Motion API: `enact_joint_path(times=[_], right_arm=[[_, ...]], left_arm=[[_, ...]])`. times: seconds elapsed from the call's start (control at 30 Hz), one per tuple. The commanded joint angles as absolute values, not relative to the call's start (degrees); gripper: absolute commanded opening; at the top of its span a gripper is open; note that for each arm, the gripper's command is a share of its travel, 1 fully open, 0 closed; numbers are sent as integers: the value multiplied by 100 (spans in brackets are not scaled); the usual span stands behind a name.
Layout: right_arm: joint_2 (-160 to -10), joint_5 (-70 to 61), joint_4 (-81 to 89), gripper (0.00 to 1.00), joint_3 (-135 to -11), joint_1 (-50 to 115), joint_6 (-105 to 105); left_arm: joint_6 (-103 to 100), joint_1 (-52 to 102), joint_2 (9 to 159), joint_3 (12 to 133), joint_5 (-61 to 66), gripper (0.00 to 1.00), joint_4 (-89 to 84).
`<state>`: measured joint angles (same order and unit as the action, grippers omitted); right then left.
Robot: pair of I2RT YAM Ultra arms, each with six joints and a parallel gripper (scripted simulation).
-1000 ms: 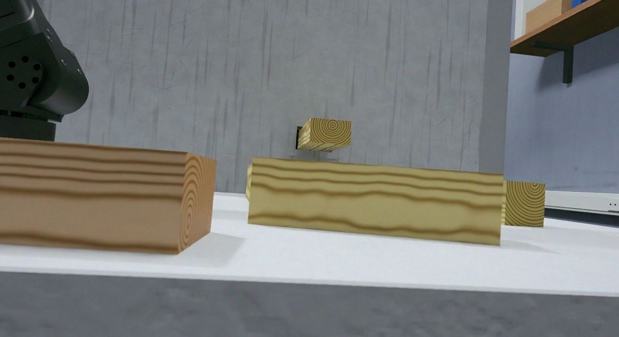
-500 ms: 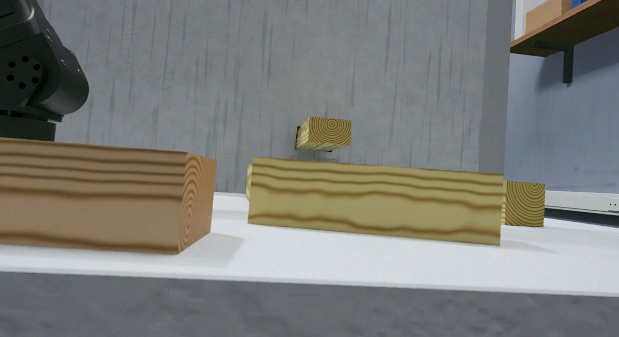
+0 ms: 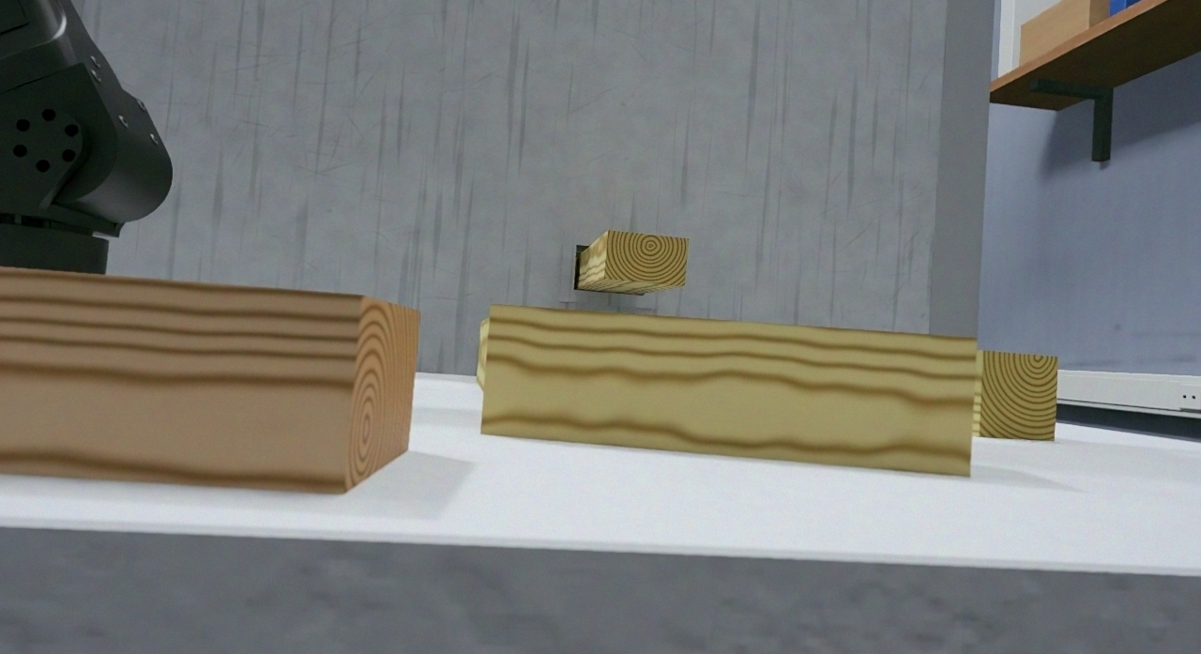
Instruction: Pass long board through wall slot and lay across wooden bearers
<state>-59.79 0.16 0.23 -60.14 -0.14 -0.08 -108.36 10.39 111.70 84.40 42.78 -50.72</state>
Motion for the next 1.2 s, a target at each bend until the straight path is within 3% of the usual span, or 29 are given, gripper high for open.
enact_joint_path(times=[0.0,0.97,1.0,1.17], right_arm=[[-5918,-7,111,100,-6025,53,-7],[-5918,-7,111,100,-6025,53,-7],[-5918,-7,111,72,-6025,53,-7],[-5918,-7,111,72,-6025,53,-3]], left_arm=[[-10886,1087,11047,8705,4661,0,-5111],[-10928,1077,10845,8541,4649,0,-4963],[-10954,1166,10923,8454,4442,0,-4973],[-10951,1125,10908,8629,4441,0,-4968]])
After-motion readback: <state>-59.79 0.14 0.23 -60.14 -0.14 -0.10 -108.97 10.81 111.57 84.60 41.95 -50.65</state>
